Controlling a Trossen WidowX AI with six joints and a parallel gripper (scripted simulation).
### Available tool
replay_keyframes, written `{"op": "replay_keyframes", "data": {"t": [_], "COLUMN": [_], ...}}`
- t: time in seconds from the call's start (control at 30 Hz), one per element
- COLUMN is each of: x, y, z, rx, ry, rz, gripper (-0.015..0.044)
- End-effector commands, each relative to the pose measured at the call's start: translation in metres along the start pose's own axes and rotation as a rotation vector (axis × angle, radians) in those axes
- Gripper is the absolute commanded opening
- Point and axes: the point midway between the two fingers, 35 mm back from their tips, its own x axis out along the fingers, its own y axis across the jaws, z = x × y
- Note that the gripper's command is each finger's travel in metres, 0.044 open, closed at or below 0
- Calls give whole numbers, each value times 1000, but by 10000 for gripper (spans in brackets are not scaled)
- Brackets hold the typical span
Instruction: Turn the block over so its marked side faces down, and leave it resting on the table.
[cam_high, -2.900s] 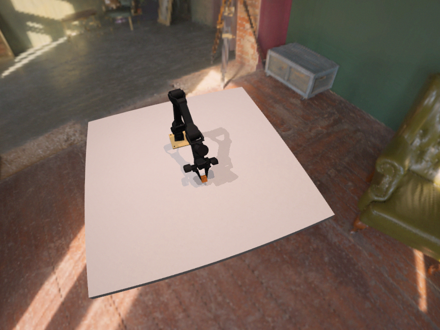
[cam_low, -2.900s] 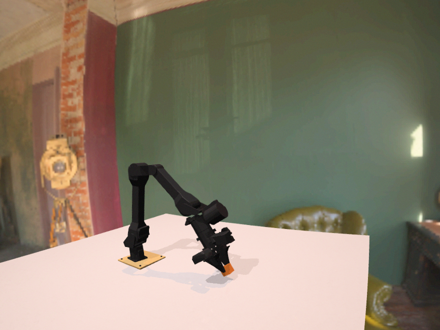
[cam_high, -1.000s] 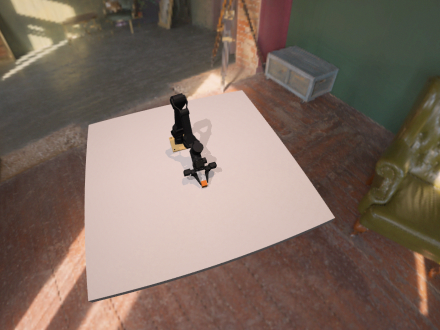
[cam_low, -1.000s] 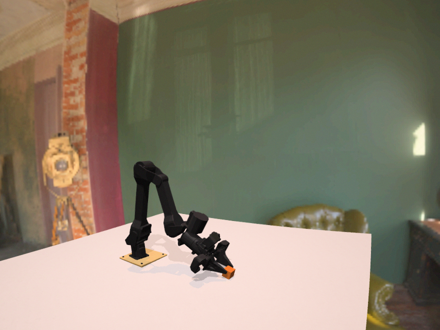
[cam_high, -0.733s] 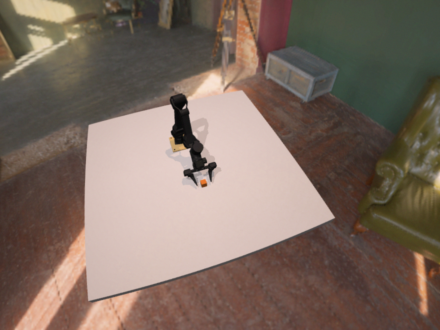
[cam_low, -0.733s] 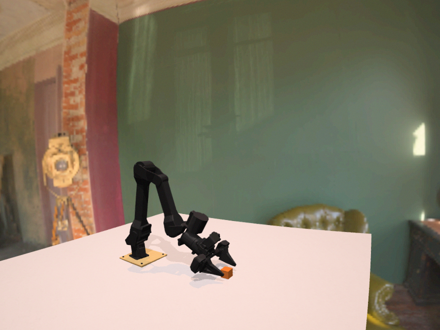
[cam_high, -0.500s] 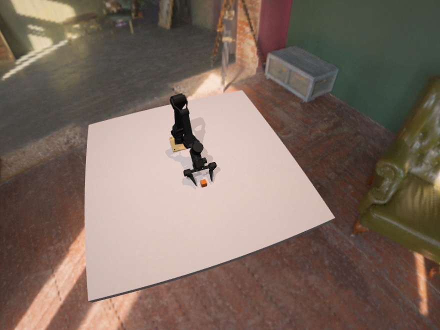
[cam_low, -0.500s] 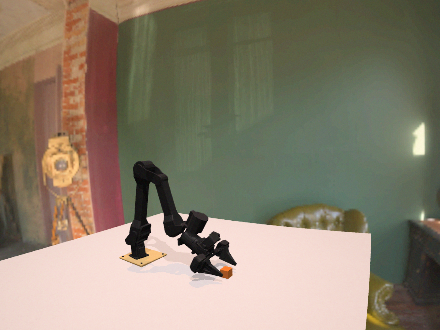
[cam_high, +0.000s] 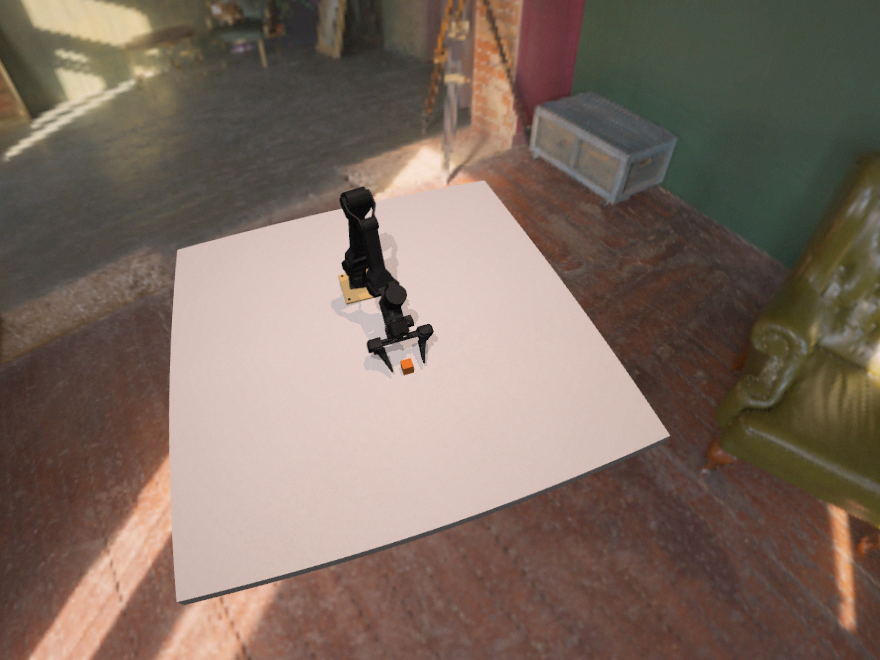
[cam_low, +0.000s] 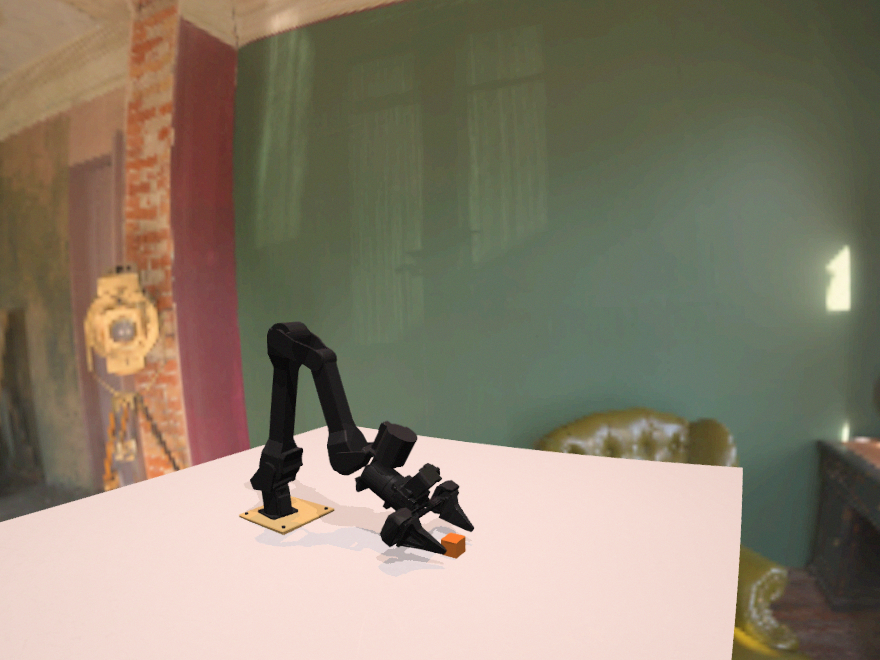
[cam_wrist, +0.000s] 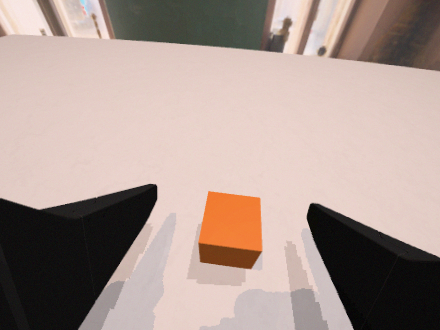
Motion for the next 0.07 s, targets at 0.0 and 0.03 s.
{"op": "replay_keyframes", "data": {"t": [0.0, 0.03], "x": [0, 0], "y": [-1, -1], "z": [1, 1], "rx": [-4, -4], "ry": [-4, -4], "rz": [-4, -4], "gripper": [440, 440]}}
